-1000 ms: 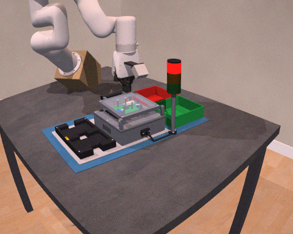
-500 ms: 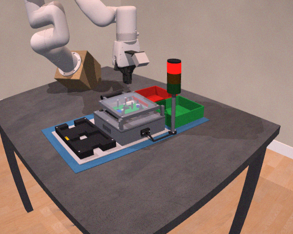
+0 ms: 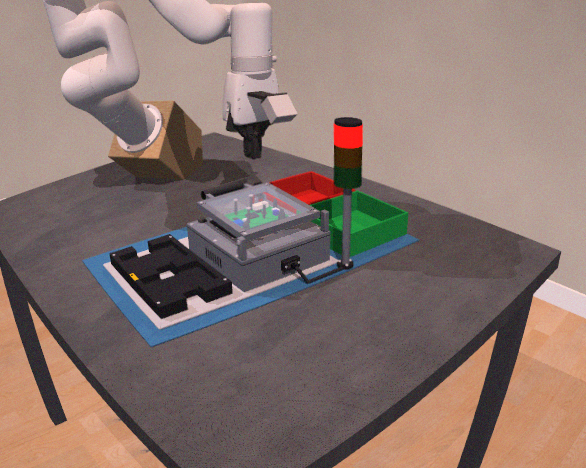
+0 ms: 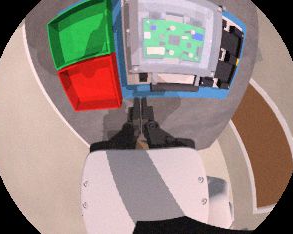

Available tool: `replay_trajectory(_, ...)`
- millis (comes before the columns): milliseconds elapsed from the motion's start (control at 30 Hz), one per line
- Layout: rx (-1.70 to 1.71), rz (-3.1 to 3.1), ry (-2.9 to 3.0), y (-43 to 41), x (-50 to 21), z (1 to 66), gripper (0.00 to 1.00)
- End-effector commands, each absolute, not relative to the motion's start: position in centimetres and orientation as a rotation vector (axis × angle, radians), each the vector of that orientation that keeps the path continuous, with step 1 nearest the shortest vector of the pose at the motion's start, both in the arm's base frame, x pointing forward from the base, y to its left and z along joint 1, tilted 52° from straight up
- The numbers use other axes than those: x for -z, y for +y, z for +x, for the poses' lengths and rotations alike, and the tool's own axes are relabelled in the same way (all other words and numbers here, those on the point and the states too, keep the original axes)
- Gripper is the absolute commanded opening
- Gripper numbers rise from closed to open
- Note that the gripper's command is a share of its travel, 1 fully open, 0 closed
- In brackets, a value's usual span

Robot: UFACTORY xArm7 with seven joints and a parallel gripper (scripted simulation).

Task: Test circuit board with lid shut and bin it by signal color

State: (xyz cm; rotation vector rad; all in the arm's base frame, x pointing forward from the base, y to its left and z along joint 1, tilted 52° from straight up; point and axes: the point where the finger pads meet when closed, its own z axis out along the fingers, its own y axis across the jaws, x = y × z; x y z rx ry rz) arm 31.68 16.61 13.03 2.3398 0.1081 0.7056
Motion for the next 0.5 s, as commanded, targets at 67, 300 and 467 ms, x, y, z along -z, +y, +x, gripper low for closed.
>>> replay_trajectory(67,-0.707,2.34,0.118,16.81,-13.09,31.7,0.0)
replay_trajectory(300,-0.676,2.326,0.189,16.81,-13.09,31.7,0.0)
replay_trajectory(467,-0.626,2.3,0.305,16.81,-13.09,31.7,0.0)
